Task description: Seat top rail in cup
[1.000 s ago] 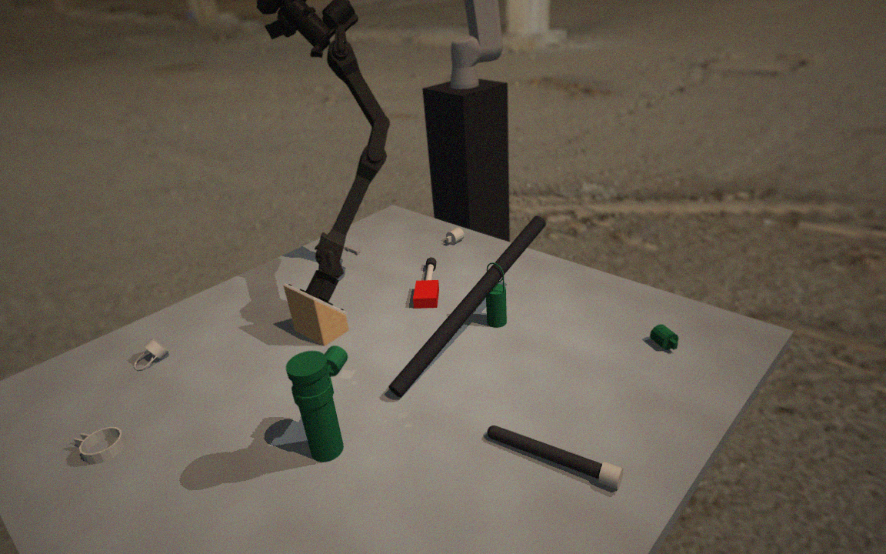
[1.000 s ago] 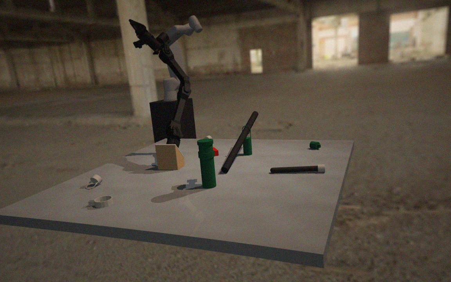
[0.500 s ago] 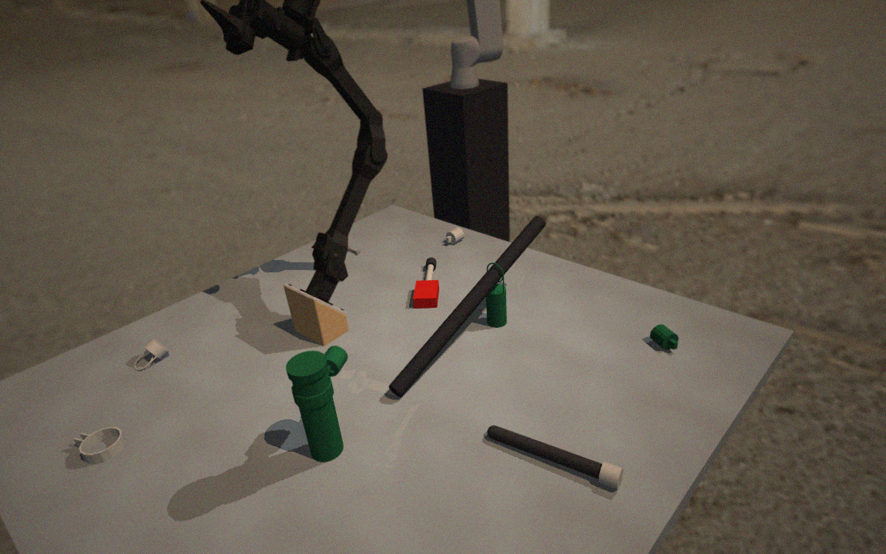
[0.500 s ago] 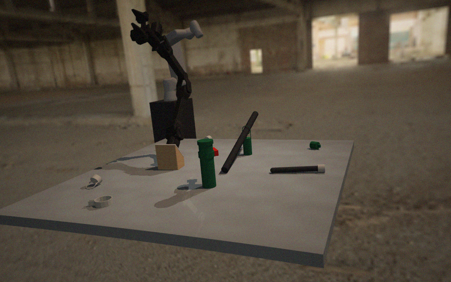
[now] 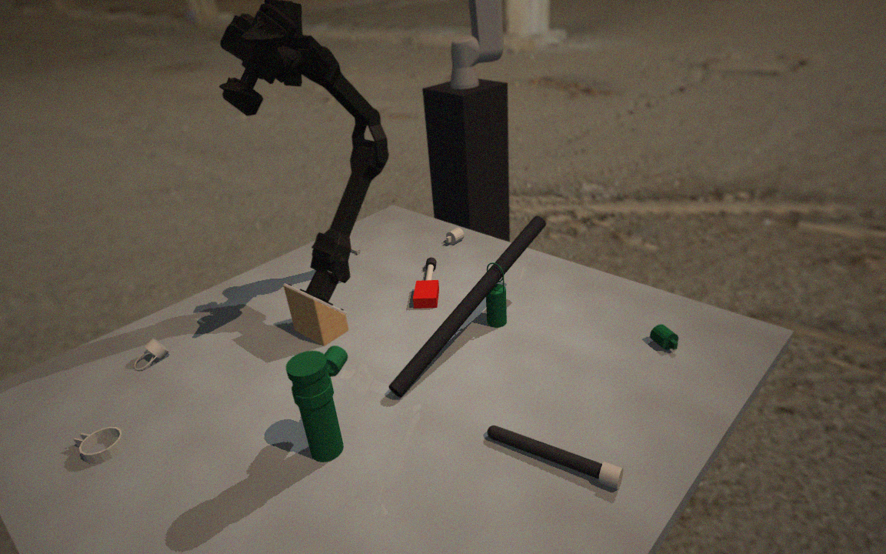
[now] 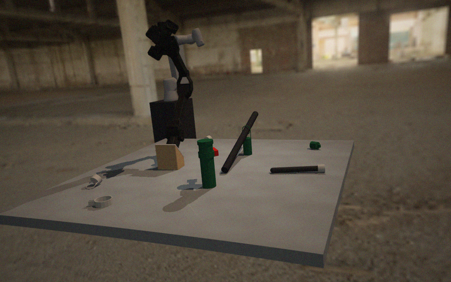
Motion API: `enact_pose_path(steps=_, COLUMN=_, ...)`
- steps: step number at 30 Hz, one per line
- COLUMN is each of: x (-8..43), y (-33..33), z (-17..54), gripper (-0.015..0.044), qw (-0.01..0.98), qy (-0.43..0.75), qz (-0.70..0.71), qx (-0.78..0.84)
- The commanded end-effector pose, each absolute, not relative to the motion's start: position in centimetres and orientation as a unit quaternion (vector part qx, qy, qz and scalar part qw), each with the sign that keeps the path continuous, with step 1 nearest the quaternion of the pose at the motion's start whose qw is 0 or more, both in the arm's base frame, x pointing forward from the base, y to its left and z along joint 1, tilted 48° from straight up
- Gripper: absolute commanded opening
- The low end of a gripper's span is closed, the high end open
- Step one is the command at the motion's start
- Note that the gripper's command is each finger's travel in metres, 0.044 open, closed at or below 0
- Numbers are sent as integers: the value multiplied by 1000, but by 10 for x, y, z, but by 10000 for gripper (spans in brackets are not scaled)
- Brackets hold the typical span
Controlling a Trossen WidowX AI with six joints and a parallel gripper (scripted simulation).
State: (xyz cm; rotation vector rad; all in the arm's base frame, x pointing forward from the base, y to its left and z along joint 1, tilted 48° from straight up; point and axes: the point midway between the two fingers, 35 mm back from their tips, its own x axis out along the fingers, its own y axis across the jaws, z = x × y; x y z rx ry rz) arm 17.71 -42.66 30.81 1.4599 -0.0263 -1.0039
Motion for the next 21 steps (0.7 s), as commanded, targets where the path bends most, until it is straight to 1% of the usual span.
enact_pose_path(steps=1, x=227, y=-386, z=267, gripper=440, qw=689, qy=122, qz=-373, qx=609)
enact_pose_path(steps=6, x=272, y=-332, z=228, gripper=440, qw=741, qy=248, qz=-276, qx=560)
enact_pose_path(steps=11, x=304, y=-270, z=195, gripper=440, qw=777, qy=349, qz=-157, qx=500)
enact_pose_path(steps=16, x=323, y=-204, z=167, gripper=440, qw=795, qy=423, qz=-24, qx=435)
enact_pose_path(steps=21, x=330, y=-137, z=146, gripper=440, qw=795, qy=468, qz=116, qx=368)
